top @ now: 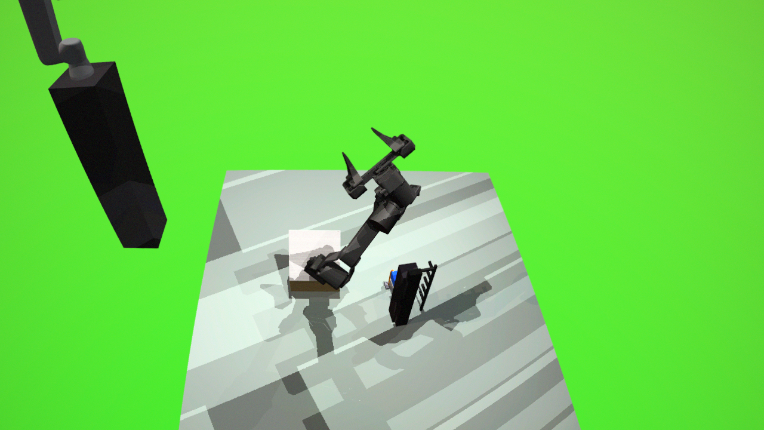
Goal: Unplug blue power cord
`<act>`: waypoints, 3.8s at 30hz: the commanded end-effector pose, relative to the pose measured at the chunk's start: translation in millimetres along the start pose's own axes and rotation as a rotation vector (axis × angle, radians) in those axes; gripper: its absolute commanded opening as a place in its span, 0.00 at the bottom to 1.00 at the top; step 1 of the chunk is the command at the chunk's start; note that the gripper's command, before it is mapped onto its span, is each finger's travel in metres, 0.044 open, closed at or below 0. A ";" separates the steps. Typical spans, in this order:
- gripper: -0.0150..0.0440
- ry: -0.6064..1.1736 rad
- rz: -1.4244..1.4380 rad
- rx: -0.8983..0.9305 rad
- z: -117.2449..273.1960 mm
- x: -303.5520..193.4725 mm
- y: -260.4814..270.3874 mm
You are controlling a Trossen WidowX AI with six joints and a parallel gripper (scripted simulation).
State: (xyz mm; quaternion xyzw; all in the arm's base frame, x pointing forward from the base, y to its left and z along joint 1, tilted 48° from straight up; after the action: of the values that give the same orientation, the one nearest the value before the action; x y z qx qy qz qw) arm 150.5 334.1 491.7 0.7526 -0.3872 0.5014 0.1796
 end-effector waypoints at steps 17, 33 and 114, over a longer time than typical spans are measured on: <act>0.53 -0.005 -0.134 -0.696 78.6 -67.2 -108.1; 0.53 0.716 -0.159 -1.457 250.1 -196.7 -128.4; 0.34 2.712 -0.881 -0.177 442.3 -208.7 147.9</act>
State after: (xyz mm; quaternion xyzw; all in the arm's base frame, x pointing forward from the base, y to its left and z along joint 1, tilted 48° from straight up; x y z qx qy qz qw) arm 268.7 32.0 96.0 -0.2565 0.3133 0.6998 0.5885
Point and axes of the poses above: the point midway between the two fingers, 35 mm back from their tips, its own z axis back along the fingers, its own y axis across the jaws, x = y × z, the point moved 5 cm from there along z, back along the fingers, and after that the axes turned 2 degrees about z, right-handed, at the moved point
